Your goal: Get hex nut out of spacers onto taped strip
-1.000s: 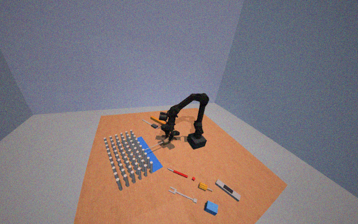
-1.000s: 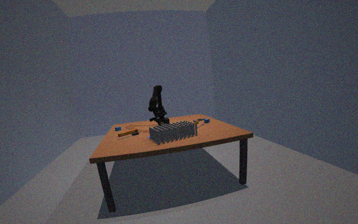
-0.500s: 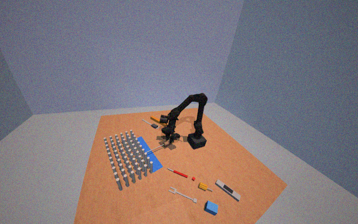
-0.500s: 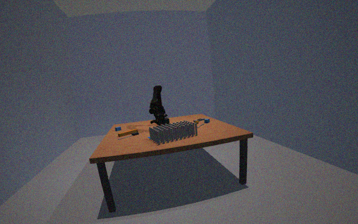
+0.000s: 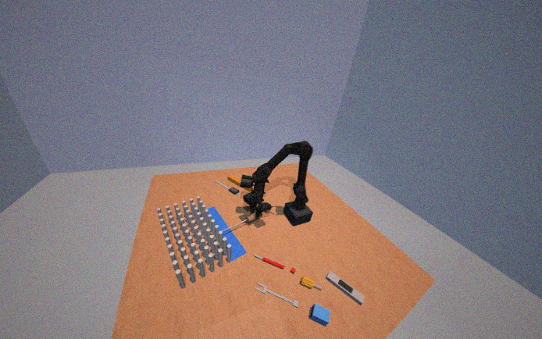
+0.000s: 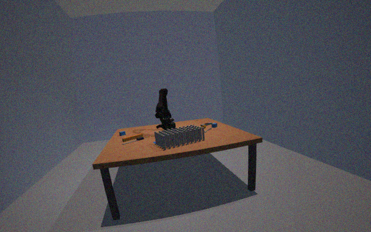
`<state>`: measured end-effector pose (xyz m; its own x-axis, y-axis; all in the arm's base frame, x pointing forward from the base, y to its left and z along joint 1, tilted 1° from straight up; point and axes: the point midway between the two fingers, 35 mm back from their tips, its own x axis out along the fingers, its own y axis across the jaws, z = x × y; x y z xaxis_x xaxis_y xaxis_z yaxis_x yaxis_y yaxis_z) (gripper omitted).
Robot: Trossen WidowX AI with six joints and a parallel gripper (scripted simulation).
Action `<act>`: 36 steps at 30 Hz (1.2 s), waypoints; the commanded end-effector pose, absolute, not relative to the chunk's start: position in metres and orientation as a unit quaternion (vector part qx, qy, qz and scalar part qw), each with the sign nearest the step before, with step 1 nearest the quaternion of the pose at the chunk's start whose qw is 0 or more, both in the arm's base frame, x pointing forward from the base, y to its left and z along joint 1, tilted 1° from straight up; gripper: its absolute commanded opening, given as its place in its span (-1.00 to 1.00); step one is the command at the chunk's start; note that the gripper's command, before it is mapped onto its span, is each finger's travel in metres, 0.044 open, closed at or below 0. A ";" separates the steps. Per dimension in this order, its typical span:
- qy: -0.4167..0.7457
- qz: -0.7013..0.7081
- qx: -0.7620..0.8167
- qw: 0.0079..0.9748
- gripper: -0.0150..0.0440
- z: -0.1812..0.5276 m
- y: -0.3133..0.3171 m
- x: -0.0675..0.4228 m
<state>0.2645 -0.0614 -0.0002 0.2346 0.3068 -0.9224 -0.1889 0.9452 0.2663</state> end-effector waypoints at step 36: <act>0.596 0.156 0.049 0.786 -0.49 0.001 -0.057 0.297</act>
<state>0.2917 -0.0565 0.0014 0.2368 0.3074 -0.9216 -0.1894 0.9450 0.2665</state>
